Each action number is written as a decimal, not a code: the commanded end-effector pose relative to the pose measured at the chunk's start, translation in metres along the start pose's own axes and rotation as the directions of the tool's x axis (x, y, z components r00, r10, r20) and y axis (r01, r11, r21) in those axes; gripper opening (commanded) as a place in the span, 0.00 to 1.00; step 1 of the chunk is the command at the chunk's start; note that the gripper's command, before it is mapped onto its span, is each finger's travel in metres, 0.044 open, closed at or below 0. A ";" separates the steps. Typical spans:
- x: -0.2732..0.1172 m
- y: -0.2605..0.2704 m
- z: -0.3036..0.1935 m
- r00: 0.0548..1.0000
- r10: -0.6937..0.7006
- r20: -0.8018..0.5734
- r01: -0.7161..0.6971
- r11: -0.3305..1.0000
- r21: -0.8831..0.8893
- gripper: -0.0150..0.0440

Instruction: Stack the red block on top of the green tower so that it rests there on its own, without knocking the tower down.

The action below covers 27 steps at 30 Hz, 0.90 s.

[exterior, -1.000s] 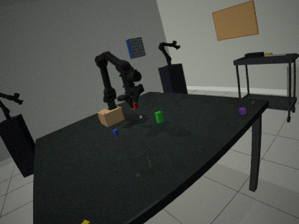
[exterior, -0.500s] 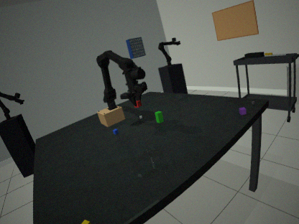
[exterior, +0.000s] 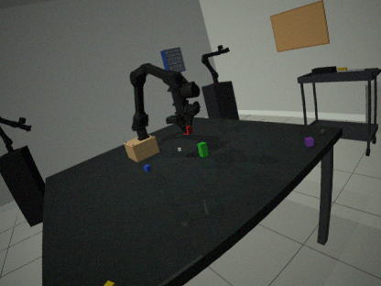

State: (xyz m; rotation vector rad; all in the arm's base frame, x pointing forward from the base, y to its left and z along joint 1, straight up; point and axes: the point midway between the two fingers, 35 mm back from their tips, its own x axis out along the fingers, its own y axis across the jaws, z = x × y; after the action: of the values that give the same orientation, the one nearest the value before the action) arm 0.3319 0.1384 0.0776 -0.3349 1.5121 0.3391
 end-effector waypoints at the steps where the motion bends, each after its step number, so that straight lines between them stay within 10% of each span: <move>1: 0.000 0.009 0.013 1.000 0.002 0.001 -0.002 1.000 0.002 0.25; 27: 0.049 0.025 0.041 1.000 0.003 0.003 -0.003 1.000 0.002 0.25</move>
State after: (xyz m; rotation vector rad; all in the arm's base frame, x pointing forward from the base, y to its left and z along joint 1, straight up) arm 0.3609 0.1788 0.0413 -0.3337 1.5058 0.3425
